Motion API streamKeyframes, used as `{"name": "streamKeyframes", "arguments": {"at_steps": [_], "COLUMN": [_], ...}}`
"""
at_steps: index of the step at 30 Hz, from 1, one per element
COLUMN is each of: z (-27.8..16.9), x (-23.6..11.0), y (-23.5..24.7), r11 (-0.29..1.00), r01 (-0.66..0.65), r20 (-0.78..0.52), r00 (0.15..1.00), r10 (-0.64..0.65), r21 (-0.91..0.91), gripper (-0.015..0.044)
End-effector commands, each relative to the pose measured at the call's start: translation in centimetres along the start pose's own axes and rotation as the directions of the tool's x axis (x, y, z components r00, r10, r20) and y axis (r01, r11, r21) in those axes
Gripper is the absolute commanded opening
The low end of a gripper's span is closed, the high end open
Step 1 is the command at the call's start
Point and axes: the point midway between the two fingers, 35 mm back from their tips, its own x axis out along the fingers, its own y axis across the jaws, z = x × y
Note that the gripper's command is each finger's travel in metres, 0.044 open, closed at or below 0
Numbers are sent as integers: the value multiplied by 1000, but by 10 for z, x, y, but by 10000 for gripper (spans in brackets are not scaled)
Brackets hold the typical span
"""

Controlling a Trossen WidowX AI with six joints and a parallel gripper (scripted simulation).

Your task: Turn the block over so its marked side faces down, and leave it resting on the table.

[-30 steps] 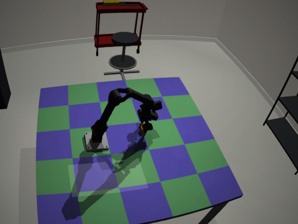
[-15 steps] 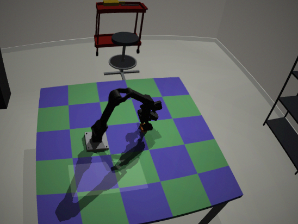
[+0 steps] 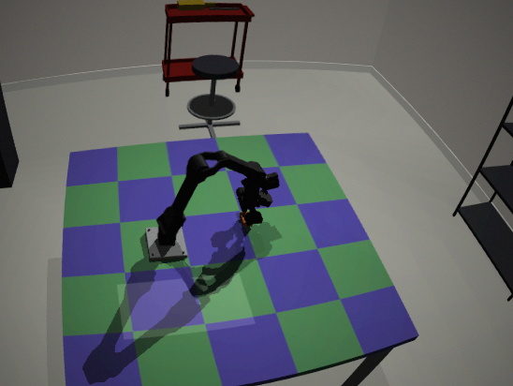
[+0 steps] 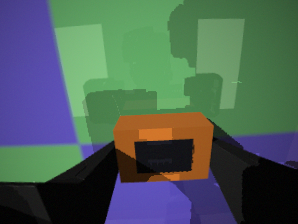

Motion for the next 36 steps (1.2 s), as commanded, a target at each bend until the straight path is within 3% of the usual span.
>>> {"name": "streamKeyframes", "arguments": {"at_steps": [1, 7, 36], "z": [3, 3, 1], "x": [-21, -21, -12], "y": [1, 1, 2], "r11": [1000, 1000, 1000], "r01": [-7, -7, -2], "r20": [21, 31, 470], "r00": [1000, 999, 883], "r10": [7, 7, 6], "r21": [-2, -2, -9], "gripper": [0, 0, 0]}}
